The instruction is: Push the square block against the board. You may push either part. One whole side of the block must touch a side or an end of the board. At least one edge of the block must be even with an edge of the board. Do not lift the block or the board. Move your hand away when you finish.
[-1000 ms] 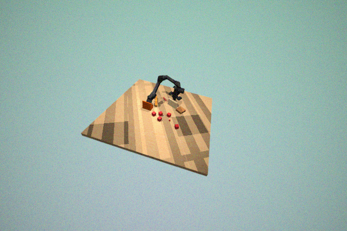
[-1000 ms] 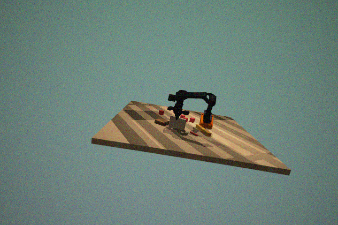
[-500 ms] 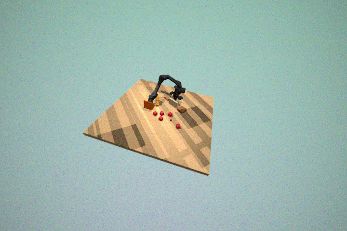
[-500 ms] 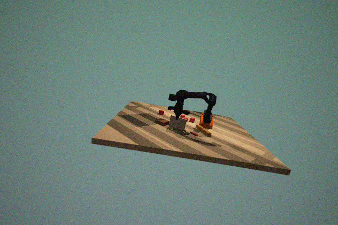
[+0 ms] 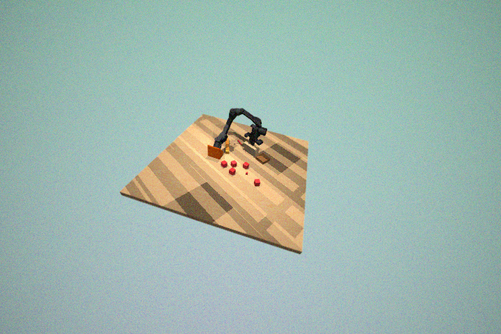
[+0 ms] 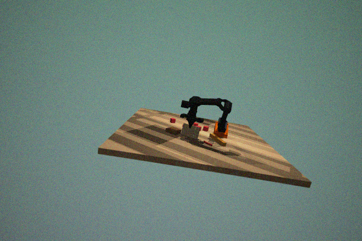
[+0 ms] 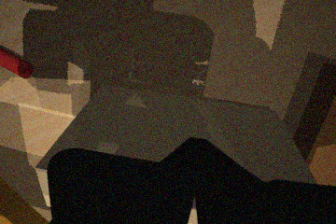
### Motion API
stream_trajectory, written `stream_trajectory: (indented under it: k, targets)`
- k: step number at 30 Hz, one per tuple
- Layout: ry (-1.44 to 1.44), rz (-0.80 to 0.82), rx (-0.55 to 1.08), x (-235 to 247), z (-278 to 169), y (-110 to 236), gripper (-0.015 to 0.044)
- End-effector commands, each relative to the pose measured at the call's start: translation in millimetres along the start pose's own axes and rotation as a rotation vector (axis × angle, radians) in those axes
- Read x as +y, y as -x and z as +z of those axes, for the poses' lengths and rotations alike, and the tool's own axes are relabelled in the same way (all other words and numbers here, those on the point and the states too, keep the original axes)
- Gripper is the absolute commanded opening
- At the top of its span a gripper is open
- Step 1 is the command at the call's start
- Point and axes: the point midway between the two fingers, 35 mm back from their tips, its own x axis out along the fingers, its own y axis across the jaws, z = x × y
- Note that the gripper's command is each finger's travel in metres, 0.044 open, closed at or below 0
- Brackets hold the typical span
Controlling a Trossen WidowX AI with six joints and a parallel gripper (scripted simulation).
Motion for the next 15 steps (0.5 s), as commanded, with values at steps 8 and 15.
stream_trajectory:
  k: [8,15]
  targets:
    - [0.004,0.002,0.003,0.5,-8.6,-0.9,0.0000]
    - [0.004,0.002,0.003,0.7,-13.5,-1.0,0.0000]
